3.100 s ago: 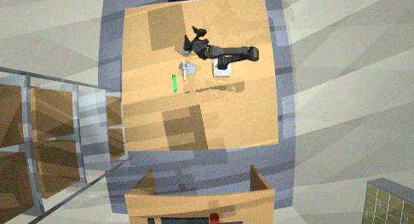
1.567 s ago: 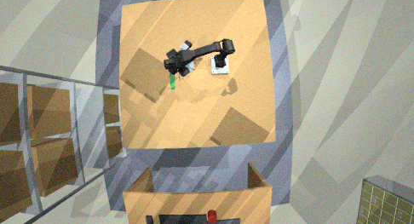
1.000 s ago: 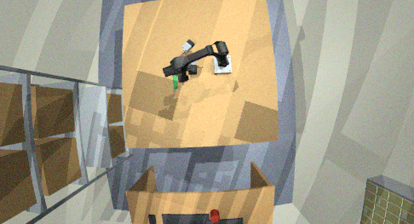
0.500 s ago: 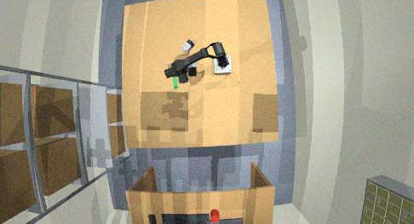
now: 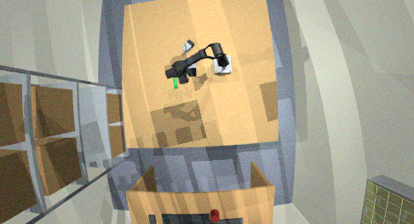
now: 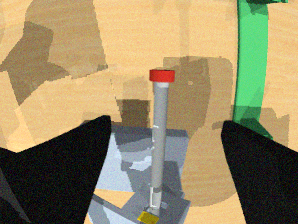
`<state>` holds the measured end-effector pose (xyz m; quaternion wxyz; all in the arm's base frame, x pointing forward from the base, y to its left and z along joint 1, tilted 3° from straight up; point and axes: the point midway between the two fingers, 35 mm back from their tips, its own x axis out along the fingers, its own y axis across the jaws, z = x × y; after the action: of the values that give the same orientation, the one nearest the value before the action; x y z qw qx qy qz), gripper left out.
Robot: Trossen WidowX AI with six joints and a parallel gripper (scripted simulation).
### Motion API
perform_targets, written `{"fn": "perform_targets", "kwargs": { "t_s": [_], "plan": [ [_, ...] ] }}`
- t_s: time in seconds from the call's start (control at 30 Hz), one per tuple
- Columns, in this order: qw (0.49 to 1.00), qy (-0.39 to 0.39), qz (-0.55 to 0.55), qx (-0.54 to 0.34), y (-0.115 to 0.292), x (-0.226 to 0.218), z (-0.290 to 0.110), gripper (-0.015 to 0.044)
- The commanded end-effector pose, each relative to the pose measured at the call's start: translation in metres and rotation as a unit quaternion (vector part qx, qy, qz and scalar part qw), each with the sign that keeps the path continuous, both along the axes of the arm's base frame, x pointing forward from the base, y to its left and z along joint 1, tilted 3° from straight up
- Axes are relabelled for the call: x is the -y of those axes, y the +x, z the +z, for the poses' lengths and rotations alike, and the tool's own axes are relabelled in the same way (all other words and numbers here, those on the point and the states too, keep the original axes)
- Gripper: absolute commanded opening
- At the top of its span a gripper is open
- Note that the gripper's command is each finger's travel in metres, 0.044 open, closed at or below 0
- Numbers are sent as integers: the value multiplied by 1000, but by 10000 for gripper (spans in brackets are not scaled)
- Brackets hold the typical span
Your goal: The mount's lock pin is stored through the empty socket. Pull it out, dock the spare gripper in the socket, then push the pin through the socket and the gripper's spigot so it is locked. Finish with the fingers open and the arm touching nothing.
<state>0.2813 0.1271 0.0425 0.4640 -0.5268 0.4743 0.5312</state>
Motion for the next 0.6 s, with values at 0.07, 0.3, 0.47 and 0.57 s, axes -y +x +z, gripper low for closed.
{"fn": "perform_targets", "kwargs": {
  "t_s": [0.07, 0.3, 0.47, 0.57],
  "plan": [
    [1000, -1, 1, -9, -3, 0, -13, 300],
    [1000, -1, 1, -9, -3, -1, -25, 300],
    [1000, -1, 1, -9, -4, -1, -33, 300],
    [1000, -1, 1, -9, -5, -1, -37, 300]
  ]
}}
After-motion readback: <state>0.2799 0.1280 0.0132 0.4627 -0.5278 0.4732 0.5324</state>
